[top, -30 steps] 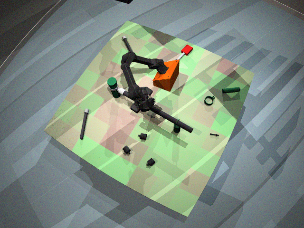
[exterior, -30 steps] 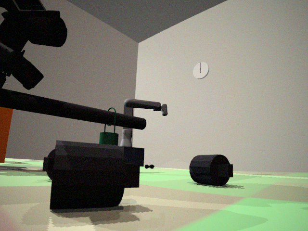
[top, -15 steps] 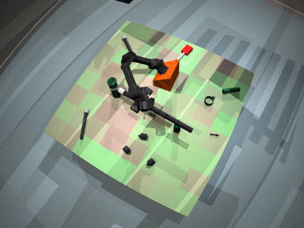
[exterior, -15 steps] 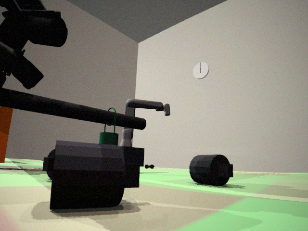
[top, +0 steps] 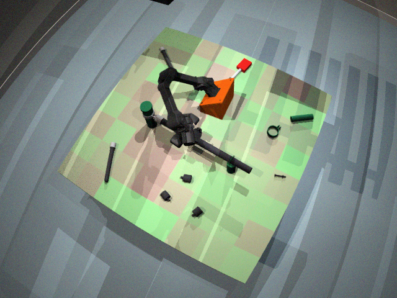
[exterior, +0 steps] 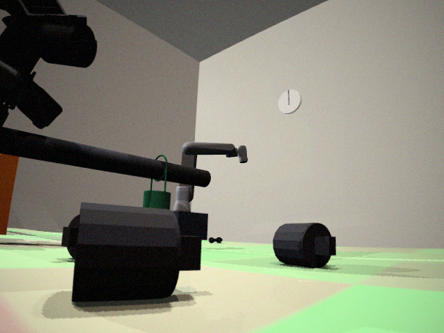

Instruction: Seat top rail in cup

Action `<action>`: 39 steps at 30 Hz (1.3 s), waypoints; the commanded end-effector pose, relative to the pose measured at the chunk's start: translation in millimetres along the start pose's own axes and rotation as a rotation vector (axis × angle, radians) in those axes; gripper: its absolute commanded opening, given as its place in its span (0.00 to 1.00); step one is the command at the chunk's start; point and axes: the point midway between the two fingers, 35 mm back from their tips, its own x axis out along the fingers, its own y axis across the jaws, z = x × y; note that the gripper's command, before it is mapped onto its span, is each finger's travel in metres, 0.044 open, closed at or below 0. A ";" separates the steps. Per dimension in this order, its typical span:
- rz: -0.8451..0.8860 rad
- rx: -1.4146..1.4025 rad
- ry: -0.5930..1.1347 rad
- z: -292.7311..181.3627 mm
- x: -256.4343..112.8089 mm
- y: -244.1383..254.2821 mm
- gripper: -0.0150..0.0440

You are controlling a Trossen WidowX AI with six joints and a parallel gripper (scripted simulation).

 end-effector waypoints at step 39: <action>-0.002 0.000 0.003 -14.8 1.1 0.0 0.25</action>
